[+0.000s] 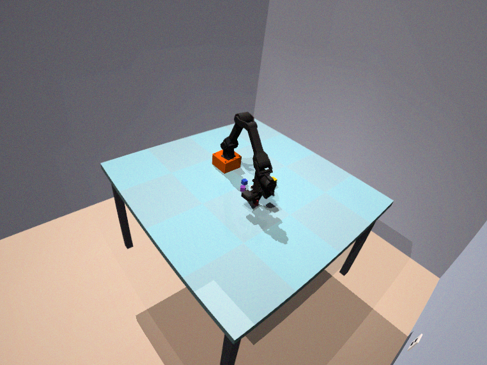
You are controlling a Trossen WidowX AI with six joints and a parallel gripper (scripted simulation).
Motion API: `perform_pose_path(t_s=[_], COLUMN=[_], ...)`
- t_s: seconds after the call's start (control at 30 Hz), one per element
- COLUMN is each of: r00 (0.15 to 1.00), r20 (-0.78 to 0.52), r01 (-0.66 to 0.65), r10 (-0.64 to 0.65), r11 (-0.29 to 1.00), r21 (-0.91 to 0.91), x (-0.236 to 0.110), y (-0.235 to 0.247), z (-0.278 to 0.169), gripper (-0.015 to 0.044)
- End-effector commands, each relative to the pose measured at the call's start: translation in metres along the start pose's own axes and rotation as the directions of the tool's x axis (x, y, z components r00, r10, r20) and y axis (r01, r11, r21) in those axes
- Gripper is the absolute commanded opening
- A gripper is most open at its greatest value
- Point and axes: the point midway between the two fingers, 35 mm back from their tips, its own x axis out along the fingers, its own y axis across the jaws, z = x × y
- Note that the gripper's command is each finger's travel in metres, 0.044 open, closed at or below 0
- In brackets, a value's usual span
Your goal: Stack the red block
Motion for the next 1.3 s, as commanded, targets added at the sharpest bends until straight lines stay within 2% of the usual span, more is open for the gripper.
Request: perform_pose_path(t_s=[0.0, 0.07, 0.77, 1.03, 1.27], r00=[1.000, 1.000, 1.000, 1.000, 1.000], r20=[-0.002, -0.002, -0.001, -0.001, -0.001], r01=[0.004, 0.004, 0.004, 0.003, -0.003], r10=[-0.004, -0.004, -0.004, -0.003, 0.003], r11=[1.000, 1.000, 1.000, 1.000, 1.000], r21=[-0.003, -0.003, -0.003, -0.003, -0.003], x=[0.000, -0.004, -0.115, -0.118, -0.121], y=[-0.001, -0.001, 0.000, 0.002, 0.043], z=[0.000, 0.000, 0.001, 0.002, -0.007], gripper=[0.0039, 0.0000, 0.0000, 0.0000, 0.0000])
